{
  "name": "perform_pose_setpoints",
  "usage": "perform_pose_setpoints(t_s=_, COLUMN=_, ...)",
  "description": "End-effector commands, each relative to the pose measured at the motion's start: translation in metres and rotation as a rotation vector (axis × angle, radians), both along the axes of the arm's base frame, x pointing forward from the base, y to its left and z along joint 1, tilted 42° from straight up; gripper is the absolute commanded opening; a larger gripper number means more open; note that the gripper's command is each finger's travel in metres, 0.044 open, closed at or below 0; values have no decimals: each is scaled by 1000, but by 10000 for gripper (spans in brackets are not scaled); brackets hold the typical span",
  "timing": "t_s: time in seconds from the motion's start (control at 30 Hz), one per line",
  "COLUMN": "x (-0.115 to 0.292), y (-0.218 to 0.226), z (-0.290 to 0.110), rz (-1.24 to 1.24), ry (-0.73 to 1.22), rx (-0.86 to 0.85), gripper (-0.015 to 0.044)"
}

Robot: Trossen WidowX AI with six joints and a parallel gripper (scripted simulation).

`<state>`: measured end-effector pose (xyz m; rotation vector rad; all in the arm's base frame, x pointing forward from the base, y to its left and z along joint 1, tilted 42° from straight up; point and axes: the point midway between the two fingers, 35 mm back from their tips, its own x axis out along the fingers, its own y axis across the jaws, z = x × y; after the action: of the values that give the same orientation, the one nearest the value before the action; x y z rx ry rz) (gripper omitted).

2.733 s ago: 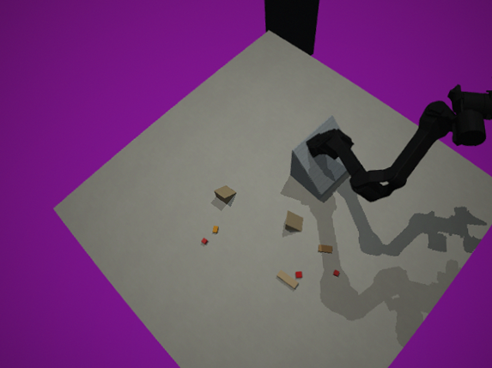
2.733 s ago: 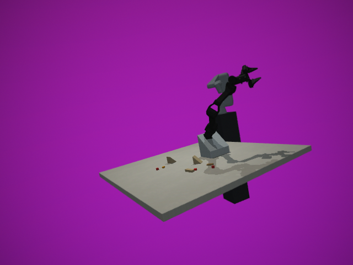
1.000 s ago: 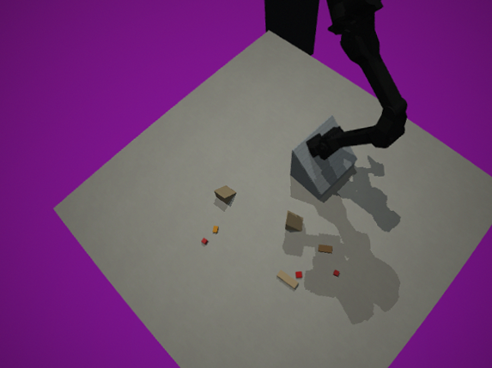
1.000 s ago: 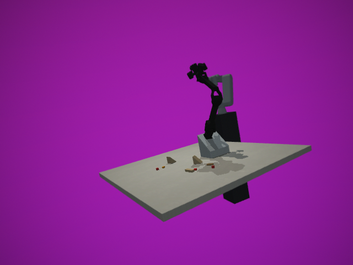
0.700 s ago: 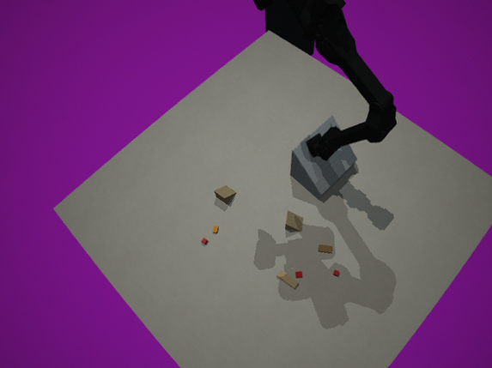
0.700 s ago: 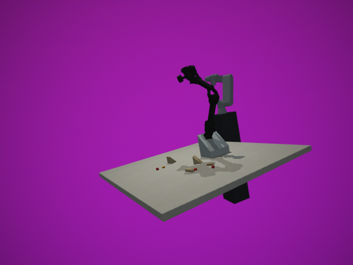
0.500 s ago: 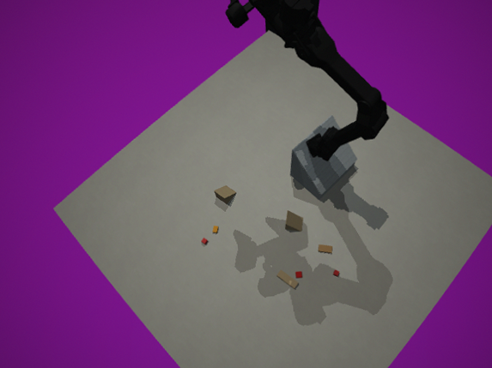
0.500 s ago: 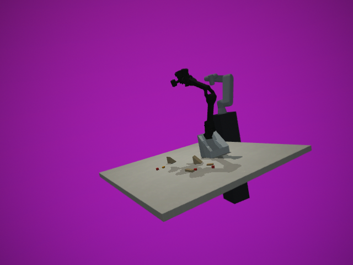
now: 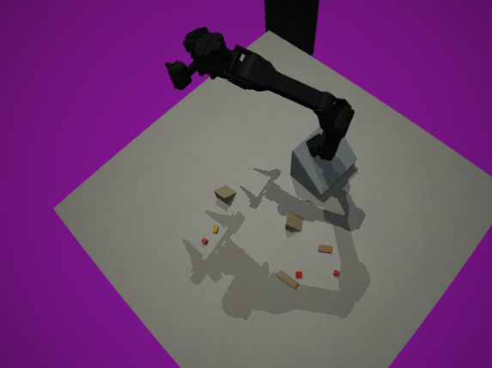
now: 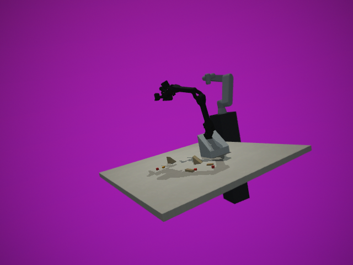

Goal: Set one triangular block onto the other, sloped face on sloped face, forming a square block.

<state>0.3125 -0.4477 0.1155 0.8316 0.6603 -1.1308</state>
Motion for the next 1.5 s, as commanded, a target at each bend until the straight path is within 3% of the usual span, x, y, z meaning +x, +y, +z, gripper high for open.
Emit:
perform_pose_setpoints(t_s=0.0, x=36, y=37, z=-33, rz=-64, ry=-50, rx=191, gripper=440)
perform_pose_setpoints(t_s=0.23, x=87, y=129, z=-101, rz=-270, ry=-22, rx=571, gripper=440)
perform_pose_setpoints(t_s=0.5, x=110, y=251, z=-165, rz=-639, ry=188, rx=894, gripper=440)
perform_pose_setpoints(t_s=0.7, x=102, y=343, z=-200, rz=-987, ry=438, rx=977, gripper=440)
perform_pose_setpoints(t_s=0.87, x=86, y=405, z=-219, rz=-1272, ry=634, rx=919, gripper=440)
perform_pose_setpoints(t_s=1.47, x=77, y=426, z=-233, rz=-1357, ry=678, rx=883, gripper=440)
